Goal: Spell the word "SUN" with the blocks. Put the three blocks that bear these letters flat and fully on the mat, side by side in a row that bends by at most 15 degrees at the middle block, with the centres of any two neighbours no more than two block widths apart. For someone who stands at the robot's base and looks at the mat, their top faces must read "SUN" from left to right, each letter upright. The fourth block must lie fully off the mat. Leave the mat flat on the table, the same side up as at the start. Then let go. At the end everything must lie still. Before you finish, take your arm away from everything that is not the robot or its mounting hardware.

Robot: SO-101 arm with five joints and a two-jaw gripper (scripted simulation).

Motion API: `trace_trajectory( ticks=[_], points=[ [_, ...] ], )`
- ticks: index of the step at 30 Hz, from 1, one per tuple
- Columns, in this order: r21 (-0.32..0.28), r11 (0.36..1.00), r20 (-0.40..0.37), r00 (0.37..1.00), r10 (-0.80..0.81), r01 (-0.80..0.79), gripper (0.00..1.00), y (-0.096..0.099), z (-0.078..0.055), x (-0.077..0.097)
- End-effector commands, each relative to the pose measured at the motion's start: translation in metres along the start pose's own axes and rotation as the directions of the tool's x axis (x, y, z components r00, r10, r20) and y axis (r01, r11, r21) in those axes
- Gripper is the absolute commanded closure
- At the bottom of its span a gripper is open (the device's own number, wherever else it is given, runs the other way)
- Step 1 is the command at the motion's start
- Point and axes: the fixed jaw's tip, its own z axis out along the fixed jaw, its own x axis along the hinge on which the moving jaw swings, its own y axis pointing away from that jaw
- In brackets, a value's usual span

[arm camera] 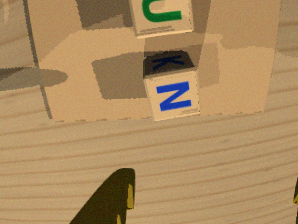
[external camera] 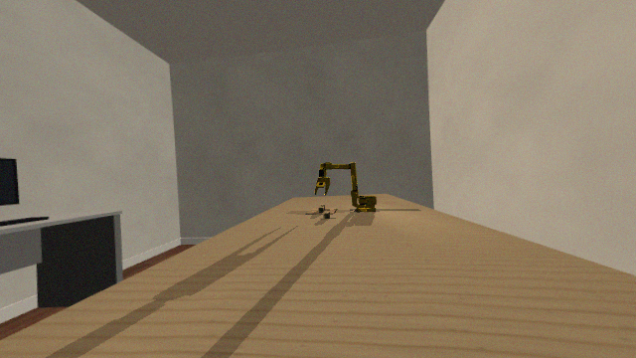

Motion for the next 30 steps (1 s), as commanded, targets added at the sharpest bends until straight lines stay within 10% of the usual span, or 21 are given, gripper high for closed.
trace_trajectory(
  ticks=[1,13,30],
  points=[
    [0.093,0.992,0.009,0.997,0.082,-0.082,0.67,-0.001,-0.017,-0.003],
    [0.152,0.904,0.074,0.917,0.393,-0.400,0.67,0.013,-0.031,-0.011],
    [0.143,0.537,0.262,0.555,0.790,-0.832,0.67,0.039,-0.046,-0.022]
  ],
)
